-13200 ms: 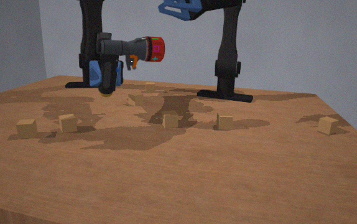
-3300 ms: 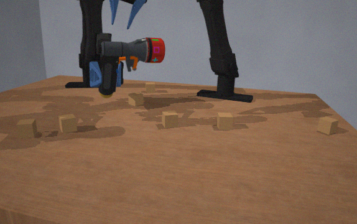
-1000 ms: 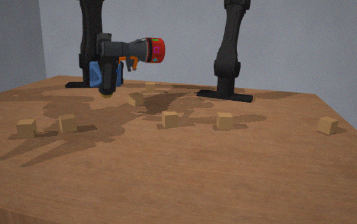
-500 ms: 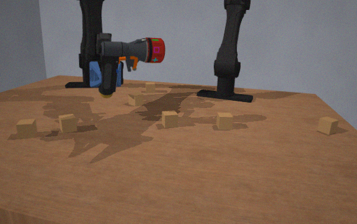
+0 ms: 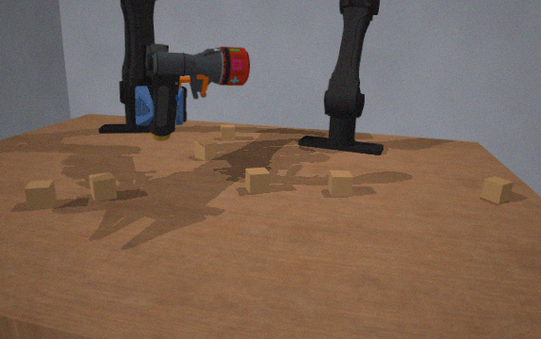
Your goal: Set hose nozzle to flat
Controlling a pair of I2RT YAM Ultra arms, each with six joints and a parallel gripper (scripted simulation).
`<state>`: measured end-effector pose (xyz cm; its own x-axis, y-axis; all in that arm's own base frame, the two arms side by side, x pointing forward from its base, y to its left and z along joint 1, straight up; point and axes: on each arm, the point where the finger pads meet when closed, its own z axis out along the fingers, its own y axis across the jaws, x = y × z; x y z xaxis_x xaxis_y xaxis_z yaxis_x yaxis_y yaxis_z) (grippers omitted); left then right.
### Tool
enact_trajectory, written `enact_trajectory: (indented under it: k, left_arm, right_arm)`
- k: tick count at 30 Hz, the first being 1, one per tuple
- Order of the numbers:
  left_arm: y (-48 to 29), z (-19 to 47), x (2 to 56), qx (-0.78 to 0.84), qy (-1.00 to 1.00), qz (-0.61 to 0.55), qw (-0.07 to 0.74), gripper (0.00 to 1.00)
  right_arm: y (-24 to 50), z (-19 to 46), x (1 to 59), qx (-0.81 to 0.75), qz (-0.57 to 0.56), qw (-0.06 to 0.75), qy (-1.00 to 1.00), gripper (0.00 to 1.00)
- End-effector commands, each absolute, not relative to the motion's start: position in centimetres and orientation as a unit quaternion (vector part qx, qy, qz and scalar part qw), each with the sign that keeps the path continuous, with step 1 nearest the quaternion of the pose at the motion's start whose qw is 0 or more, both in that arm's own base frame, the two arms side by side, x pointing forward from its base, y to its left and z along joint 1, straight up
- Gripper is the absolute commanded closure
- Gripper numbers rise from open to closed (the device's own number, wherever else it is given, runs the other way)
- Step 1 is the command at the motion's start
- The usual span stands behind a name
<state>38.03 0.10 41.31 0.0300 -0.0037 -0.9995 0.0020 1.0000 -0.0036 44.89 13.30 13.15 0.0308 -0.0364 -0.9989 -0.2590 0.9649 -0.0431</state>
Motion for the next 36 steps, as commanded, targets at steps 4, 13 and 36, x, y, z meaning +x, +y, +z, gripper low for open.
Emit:
enact_trajectory:
  k: [4,13,36]
  left_arm:
    - [-0.2,44.2,37.7,0.004,0.672,-0.002,0.741,0.63]
    - [-0.2,44.2,37.7,0.004,0.672,-0.002,0.741,0.63]
    - [-0.4,40.9,37.7,0.006,0.700,-0.007,0.714,0.63]
  right_arm:
    - [13.8,19.0,45.0,-0.093,0.095,0.766,0.628,0.64]
    - [13.8,19.0,45.0,-0.094,0.095,0.765,0.630,0.64]
    - [13.8,18.8,45.1,-0.094,0.094,0.761,0.634,0.64]
